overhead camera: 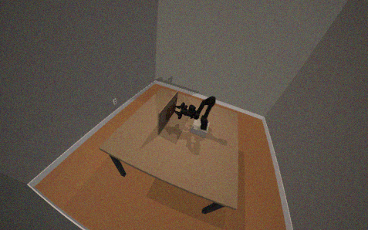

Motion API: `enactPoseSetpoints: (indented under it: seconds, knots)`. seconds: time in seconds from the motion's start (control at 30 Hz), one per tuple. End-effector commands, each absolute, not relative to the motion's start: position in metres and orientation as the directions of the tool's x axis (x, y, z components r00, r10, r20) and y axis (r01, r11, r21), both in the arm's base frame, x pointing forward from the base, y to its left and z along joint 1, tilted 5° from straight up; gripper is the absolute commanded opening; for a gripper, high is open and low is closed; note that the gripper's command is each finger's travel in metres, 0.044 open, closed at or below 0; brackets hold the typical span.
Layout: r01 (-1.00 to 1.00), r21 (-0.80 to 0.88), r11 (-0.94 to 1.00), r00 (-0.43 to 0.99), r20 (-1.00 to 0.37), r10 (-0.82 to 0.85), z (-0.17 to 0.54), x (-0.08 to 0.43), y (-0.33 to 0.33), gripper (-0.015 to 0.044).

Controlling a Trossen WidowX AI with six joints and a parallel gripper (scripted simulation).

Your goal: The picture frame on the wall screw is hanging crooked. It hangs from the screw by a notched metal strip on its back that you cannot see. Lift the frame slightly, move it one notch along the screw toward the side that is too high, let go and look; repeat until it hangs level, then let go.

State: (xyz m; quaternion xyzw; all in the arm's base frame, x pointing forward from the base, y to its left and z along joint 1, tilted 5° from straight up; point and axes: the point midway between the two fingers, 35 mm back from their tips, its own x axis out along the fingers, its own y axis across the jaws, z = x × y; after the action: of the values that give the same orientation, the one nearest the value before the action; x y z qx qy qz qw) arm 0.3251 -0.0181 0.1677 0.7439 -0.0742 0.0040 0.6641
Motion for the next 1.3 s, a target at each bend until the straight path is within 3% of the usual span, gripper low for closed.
enactPoseSetpoints:
  seconds: [0.0,0.9,1.1,1.27]
  knots:
    - [-0.115,0.987,-0.112,0.989,0.103,-0.103,0.168,0.331,-0.018,0.026]
    - [-0.117,0.987,-0.112,0.989,0.105,-0.103,0.17,0.354,-0.021,0.026]
    - [-0.117,0.987,-0.112,0.989,0.105,-0.103,0.17,0.354,-0.021,0.0103]
    - [-0.117,0.987,-0.112,0.989,0.105,-0.103,0.17,0.354,-0.021,0.0069]
